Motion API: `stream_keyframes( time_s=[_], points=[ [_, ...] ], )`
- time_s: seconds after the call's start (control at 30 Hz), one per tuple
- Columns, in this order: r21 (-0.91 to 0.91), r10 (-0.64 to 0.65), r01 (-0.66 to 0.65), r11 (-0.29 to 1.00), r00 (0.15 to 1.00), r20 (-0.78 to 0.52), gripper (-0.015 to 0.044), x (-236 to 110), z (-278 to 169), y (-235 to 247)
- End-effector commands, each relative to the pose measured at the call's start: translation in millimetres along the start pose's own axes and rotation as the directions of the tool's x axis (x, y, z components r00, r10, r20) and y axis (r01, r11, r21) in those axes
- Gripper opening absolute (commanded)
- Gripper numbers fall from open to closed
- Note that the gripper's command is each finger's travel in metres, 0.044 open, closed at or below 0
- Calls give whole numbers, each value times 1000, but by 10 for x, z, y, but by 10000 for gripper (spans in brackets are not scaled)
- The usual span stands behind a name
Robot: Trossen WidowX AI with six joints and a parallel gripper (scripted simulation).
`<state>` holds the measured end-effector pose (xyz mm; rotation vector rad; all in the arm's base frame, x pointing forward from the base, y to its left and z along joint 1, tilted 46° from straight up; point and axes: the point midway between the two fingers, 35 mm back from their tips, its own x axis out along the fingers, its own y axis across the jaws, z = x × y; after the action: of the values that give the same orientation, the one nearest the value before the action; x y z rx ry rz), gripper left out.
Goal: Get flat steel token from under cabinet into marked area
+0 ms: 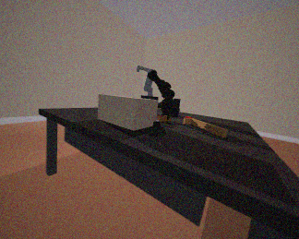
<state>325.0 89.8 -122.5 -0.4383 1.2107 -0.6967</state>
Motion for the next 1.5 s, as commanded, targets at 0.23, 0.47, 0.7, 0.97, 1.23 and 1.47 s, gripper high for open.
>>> stream_keyframes(
  time_s=[0.23,0.47,0.7,0.97,1.23,1.47],
  points=[
    [3,1,-1,1000,1000,4,0,-2,185,7],
    [4,1,-1,1000,1000,4,0,-3,278,7],
    [4,1,-1,1000,1000,4,0,-4,369,6],
    [4,1,-1,1000,1000,5,0,-5,468,6],
    [5,1,-1,1000,1000,5,0,-6,562,7],
    [5,1,-1,1000,1000,5,0,-7,643,6]
  ],
)
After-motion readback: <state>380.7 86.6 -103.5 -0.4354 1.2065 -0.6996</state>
